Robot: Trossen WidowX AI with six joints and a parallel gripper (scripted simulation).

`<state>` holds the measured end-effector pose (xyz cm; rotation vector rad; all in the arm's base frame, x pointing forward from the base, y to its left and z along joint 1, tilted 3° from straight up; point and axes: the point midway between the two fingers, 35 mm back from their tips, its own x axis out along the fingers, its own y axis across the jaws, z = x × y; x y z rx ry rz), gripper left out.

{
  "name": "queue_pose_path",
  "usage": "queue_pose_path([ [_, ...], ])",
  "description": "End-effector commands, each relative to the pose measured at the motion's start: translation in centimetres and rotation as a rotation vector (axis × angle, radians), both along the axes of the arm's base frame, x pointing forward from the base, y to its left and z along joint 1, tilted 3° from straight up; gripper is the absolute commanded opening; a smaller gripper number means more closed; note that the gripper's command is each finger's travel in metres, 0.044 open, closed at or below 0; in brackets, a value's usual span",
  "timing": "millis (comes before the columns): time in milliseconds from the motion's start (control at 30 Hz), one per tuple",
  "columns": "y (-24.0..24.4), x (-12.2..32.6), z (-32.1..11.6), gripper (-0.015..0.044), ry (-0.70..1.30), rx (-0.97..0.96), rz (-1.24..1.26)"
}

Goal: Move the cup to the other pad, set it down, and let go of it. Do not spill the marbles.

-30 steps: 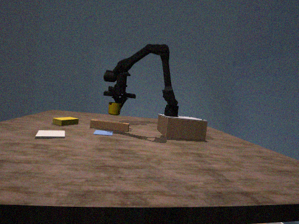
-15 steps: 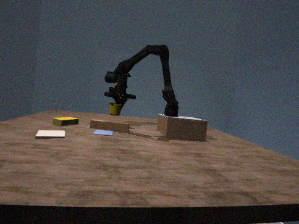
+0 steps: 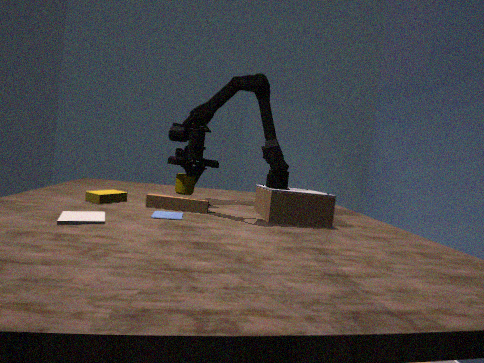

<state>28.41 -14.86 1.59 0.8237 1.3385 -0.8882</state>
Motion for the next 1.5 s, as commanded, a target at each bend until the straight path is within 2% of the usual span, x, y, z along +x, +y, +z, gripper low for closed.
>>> queue_pose_path([
  [0,0.0,-0.2,-0.9,0.0000,0.010,0.000,0.004],
  [467,-0.2,-0.4,-3.3,0.0000,0.010,0.000,0.004],
  [933,-0.2,-0.2,-2.9,0.0000,0.003,0.001,0.000],
  [1133,-0.2,-0.2,-2.9,0.0147,0.003,0.001,0.000],
  [1467,-0.2,-0.1,-2.3,0.0147,0.004,0.001,0.000],
])
